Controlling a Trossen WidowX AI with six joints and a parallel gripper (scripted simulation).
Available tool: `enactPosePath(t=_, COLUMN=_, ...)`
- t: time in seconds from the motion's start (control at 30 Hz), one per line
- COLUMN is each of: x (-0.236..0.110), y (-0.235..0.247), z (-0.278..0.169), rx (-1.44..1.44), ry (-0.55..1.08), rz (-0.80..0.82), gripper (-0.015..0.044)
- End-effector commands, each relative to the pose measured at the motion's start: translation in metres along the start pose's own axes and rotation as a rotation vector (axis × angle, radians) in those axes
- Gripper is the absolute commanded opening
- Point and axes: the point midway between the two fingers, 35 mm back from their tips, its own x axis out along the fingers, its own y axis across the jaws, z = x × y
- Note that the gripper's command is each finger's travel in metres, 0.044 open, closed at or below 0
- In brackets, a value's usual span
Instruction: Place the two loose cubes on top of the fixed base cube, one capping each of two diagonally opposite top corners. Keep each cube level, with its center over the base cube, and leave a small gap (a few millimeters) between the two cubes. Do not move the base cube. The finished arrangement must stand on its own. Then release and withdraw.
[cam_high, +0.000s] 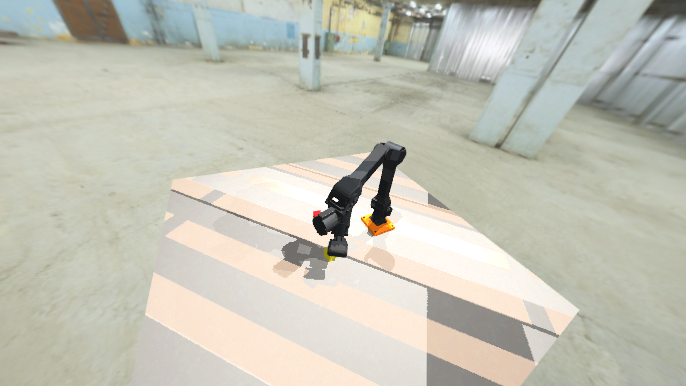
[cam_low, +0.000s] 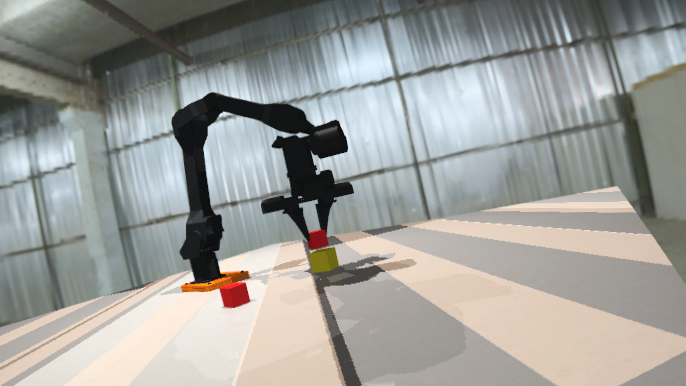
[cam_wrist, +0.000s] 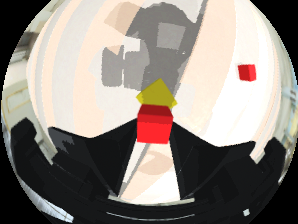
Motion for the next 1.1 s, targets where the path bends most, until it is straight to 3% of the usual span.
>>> enactPosePath(t=0.0, x=0.001, y=-0.001, z=0.0, rx=0.007, ry=-0.001, rz=-0.004, gripper=0.0105)
enactPosePath(t=0.6, x=0.003, y=-0.001, z=0.0, rx=0.002, ry=-0.001, rz=-0.004, gripper=0.0105)
enactPosePath(t=0.73, x=0.003, y=-0.001, z=0.0, rx=0.002, ry=-0.001, rz=-0.004, gripper=0.0205)
enactPosePath(t=1.07, x=-0.008, y=0.0, z=0.0, rx=0.0, ry=0.001, rz=-0.001, gripper=0.0205)
